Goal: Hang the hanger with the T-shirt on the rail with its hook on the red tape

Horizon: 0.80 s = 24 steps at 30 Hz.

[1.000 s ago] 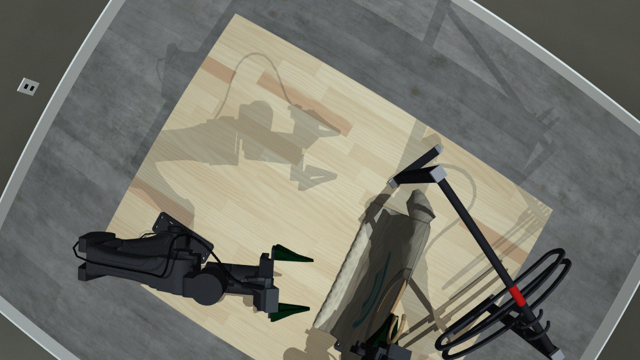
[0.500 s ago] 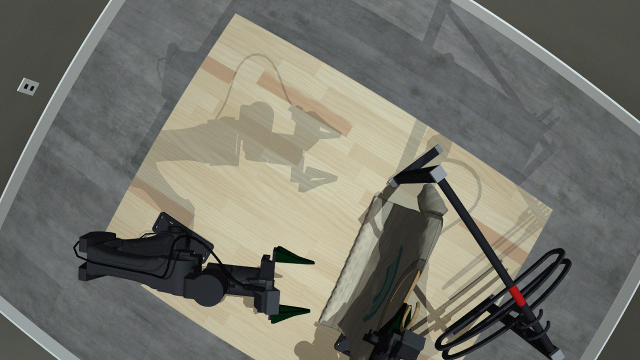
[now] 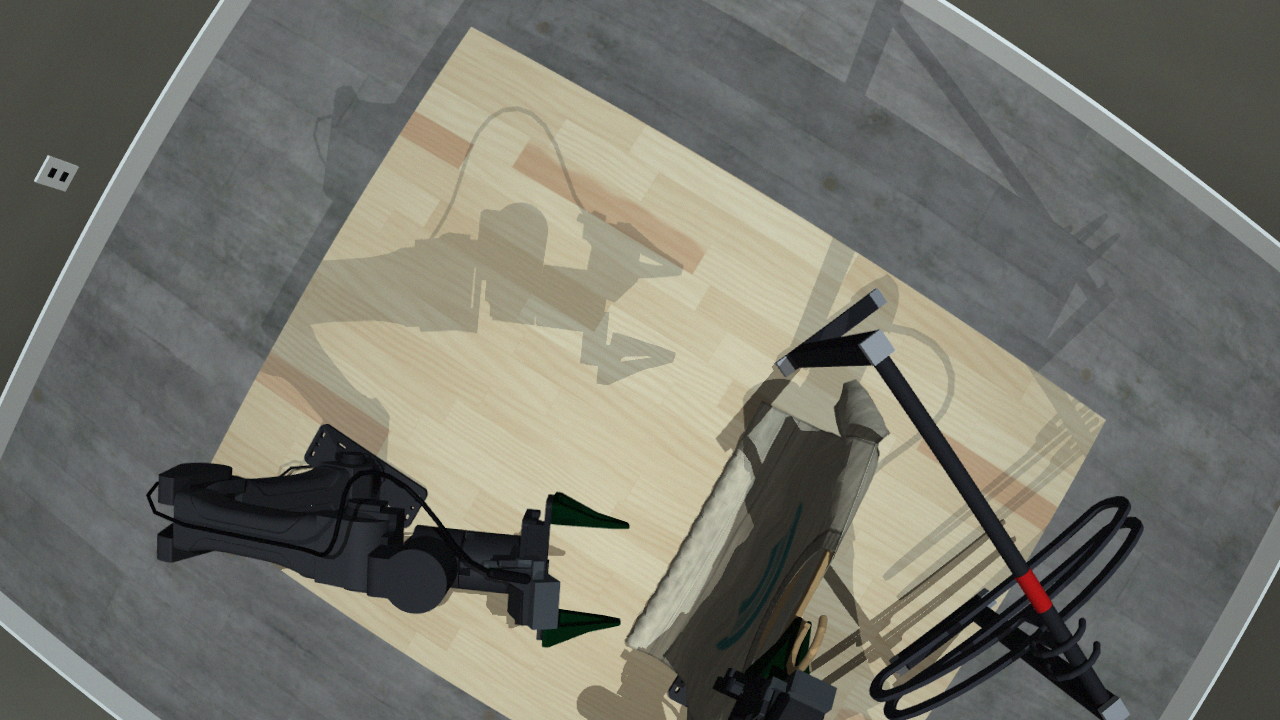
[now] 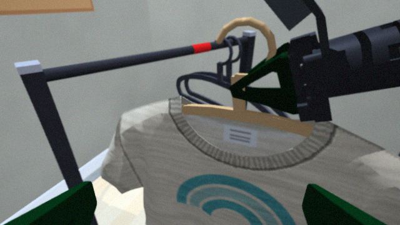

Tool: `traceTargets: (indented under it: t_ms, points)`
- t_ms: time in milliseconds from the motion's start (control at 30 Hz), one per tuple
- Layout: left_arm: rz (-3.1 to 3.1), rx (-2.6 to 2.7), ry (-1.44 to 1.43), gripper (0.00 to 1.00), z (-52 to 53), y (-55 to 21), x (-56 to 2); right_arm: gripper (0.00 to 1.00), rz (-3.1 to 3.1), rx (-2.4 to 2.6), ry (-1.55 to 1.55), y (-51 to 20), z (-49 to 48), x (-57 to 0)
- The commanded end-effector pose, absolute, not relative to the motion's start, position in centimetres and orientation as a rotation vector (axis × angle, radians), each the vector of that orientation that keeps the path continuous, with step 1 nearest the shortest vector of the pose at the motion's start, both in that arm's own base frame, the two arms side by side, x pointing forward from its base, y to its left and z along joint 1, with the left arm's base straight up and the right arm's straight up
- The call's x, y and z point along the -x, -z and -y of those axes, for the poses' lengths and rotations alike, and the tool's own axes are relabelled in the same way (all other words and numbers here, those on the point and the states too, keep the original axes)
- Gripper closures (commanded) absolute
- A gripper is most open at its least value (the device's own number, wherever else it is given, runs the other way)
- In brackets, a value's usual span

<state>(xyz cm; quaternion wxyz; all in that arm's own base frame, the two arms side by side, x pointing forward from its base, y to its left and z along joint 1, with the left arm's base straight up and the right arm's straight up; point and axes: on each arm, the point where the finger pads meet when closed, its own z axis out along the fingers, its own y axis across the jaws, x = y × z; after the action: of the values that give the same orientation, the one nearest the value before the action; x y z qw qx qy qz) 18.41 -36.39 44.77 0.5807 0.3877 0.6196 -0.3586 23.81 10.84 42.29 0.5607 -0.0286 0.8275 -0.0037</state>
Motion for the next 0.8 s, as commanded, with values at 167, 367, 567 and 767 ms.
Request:
traceTargets:
  t_ms: [167,367,567,767]
  points:
    - [-1.384,-0.885,0.866,0.00,36.0,-47.6,-17.8,0.99,-1.905,0.033,-0.035,-44.2,-11.1,-22.1]
    - [-1.384,-0.885,0.866,0.00,36.0,-47.6,-17.8,0.99,-1.937,0.111,-0.035,-43.1,-12.2,-22.2]
    - [-1.384,-0.885,0.866,0.00,36.0,-47.6,-17.8,0.99,-1.975,0.174,-0.033,-41.1,-13.1,-22.8]
    - [-1.384,-0.885,0.866,0.00,36.0,-47.6,-17.8,0.99,-1.980,0.089,-0.028,-40.3,-12.0,-25.7]
